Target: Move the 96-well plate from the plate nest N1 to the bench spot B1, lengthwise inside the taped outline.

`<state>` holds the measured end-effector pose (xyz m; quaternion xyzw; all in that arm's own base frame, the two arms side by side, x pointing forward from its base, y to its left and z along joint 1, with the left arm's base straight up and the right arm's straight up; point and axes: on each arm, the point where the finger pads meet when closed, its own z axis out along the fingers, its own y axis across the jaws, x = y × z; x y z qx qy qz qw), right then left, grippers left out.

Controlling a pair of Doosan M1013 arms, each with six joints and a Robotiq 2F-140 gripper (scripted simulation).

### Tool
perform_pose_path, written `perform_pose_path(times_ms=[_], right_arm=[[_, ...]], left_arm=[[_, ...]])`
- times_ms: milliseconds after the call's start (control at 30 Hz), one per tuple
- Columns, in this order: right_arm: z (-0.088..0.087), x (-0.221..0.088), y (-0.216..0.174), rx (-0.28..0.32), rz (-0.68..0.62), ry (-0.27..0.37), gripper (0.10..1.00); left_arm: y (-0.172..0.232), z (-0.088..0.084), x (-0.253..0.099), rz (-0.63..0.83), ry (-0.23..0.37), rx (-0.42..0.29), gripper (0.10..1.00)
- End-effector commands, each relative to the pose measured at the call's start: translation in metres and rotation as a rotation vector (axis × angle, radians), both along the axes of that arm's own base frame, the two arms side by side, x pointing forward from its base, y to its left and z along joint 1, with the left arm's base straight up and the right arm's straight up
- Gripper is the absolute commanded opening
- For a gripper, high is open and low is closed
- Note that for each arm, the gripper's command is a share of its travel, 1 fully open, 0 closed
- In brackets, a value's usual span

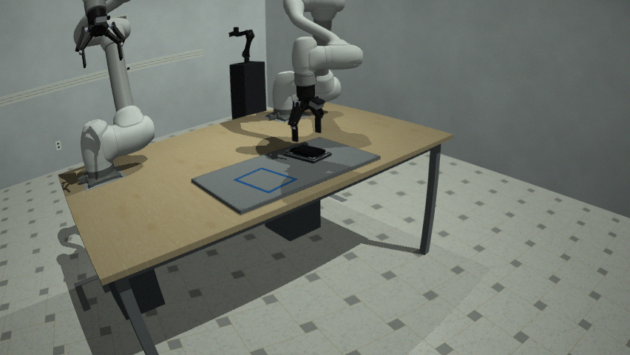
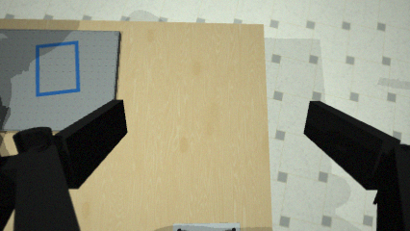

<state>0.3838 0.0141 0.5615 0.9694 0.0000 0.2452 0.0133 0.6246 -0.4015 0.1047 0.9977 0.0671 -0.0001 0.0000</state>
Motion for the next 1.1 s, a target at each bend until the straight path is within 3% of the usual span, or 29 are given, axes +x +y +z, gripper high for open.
perform_pose_path(times_ms=[0, 1067], right_arm=[[0.0, 0.0, 0.0, 0.0, 0.0, -0.001, 1.0], [0.0, 0.0, 0.0, 0.0, 0.0, -0.001, 1.0]], left_arm=[[0.0, -0.006, 0.0, 0.0, -0.001, 0.0, 1.0], [0.0, -0.053, 0.0, 0.0, -0.001, 0.0, 1.0]])
